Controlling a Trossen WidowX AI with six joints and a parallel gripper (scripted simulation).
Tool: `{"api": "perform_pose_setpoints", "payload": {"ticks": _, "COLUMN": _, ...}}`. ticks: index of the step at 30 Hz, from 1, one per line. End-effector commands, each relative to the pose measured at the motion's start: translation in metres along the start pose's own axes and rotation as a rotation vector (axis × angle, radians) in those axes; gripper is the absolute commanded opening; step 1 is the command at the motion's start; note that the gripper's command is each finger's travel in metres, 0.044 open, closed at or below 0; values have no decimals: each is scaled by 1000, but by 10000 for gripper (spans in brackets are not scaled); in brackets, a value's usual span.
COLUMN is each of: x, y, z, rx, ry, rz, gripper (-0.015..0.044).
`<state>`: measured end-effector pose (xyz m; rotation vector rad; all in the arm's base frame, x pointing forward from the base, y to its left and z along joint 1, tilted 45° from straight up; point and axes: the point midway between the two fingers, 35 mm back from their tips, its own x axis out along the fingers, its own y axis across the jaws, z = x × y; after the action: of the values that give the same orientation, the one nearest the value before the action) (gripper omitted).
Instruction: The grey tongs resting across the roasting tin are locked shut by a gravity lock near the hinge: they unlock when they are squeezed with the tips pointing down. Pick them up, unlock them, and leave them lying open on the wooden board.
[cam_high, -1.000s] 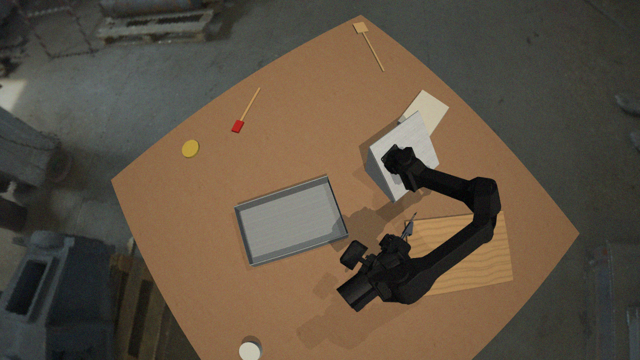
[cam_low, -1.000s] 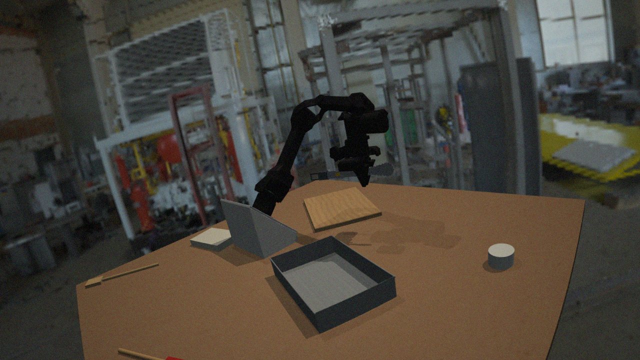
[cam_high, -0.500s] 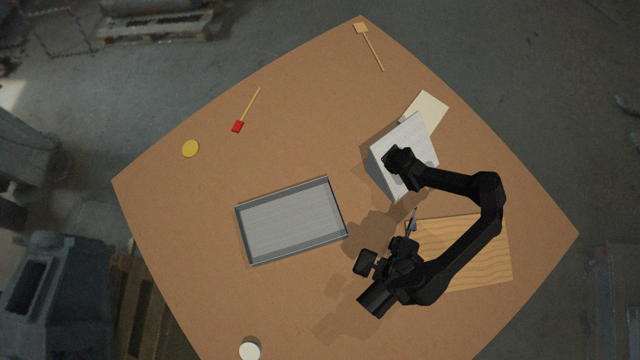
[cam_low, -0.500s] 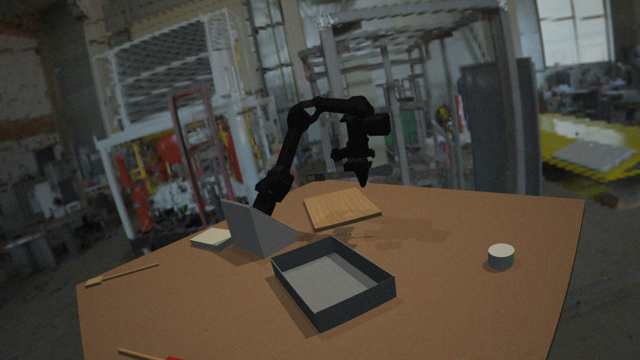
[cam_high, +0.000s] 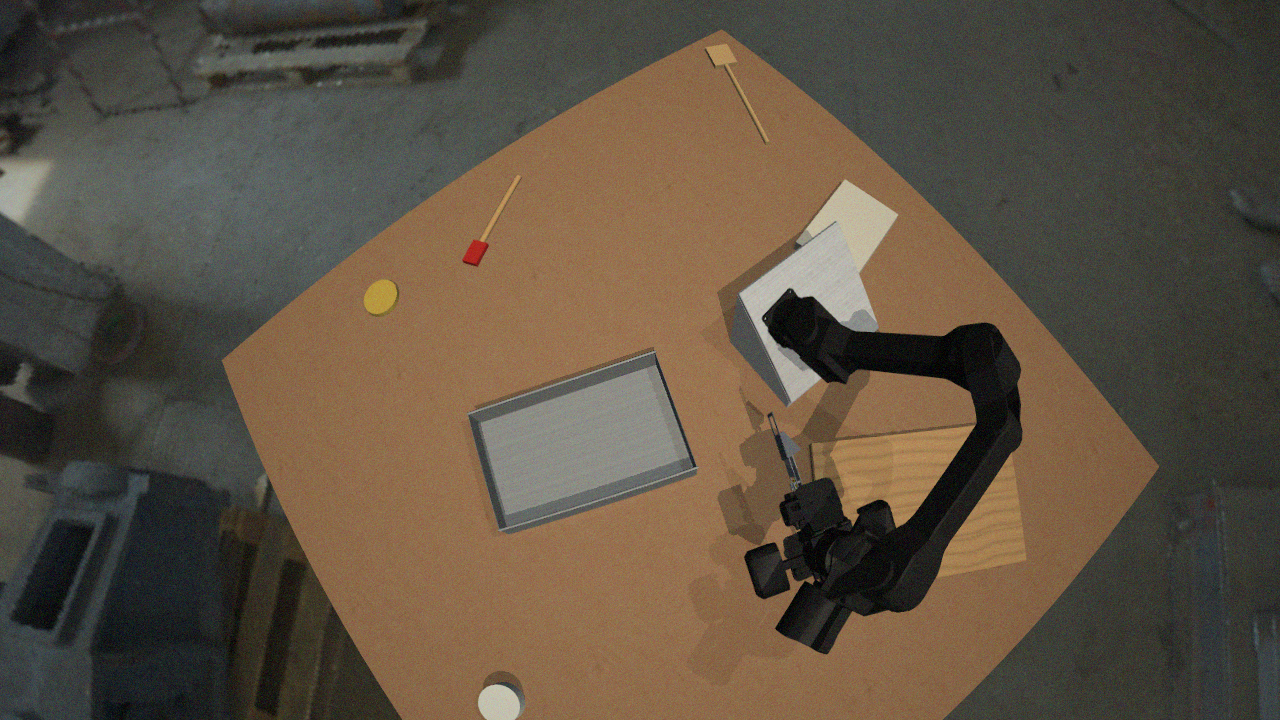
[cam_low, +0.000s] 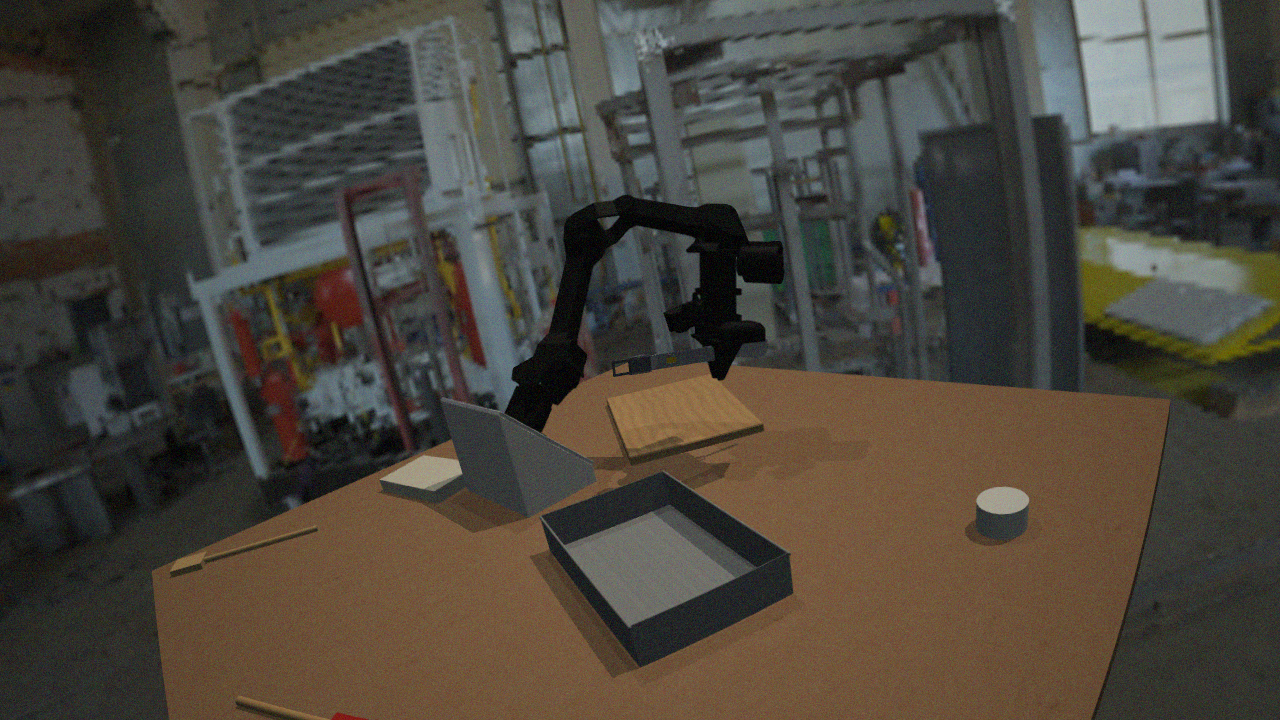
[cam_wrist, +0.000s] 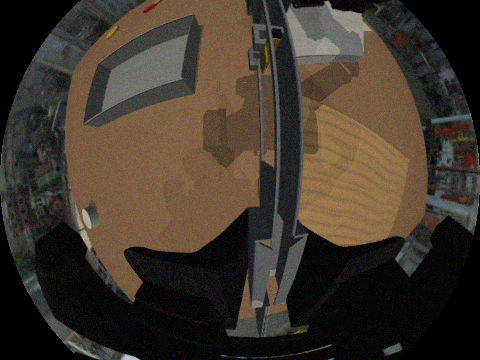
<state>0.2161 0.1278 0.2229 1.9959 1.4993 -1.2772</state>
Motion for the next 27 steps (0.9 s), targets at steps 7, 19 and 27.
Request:
{"api": "perform_pose_setpoints", "payload": {"ticks": 7, "x": 8, "y": -33, "z": -7, "rx": -537, "ry": -68, "rz": 11, "gripper": -150}}
{"api": "perform_pose_setpoints", "payload": {"ticks": 19, "x": 14, "y": -69, "z": -10, "rx": -1151, "ry": -126, "rz": 2, "gripper": -150}}
{"api": "perform_pose_setpoints", "payload": {"ticks": 27, "x": 16, "y": -93, "z": -11, "rx": -1558, "ry": -153, "rz": -7, "gripper": -150}}
